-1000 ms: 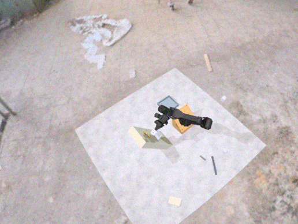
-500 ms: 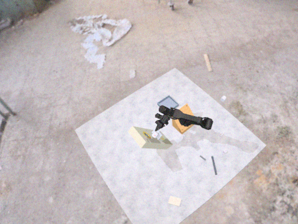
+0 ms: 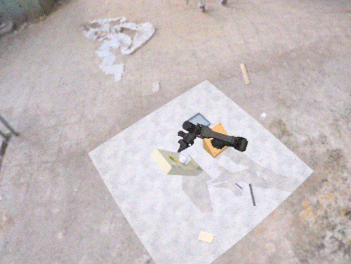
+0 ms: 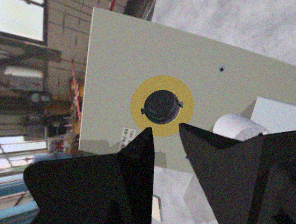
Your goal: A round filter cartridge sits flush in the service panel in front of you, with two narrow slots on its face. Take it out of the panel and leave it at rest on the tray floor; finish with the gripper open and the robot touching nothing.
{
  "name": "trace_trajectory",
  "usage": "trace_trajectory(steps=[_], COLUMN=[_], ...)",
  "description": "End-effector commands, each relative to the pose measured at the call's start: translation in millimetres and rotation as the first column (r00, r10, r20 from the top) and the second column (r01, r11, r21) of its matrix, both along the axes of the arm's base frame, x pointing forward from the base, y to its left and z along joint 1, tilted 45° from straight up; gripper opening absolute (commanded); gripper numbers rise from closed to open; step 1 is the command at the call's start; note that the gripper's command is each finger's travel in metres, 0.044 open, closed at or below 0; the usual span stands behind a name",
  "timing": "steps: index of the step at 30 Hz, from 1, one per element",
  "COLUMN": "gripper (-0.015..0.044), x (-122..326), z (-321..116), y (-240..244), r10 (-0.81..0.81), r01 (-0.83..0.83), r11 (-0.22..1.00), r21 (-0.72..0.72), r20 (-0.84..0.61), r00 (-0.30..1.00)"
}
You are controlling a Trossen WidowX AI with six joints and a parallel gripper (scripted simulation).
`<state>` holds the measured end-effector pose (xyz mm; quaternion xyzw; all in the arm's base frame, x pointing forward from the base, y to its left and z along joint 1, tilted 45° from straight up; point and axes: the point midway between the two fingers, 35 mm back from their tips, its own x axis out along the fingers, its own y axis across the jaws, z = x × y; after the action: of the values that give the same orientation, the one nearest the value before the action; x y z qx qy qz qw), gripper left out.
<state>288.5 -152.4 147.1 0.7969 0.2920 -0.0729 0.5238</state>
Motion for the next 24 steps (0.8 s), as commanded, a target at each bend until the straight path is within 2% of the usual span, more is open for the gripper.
trace_trajectory(steps=[1,10,13,14,19,24], gripper=[0.0154,0.0391,0.0312,0.0305,0.0305,0.0305], x=[1,0,-1,-3,-13,-28], z=[1,54,45,38,9,-17], y=[-4,-54,-47,-41,-12,19], r10=[0.002,0.0,0.068,0.119,0.391,0.66], r01=[-0.001,0.0,-0.067,-0.115,-0.35,-0.526], r11=[1.0,1.0,0.994,0.982,0.838,0.571], r21=[0.018,-0.002,-0.089,-0.149,-0.419,-0.631], r20=[-0.013,0.0,0.01,0.015,0.012,-0.029], r00=[1.0,1.0,0.998,0.993,0.92,0.751])
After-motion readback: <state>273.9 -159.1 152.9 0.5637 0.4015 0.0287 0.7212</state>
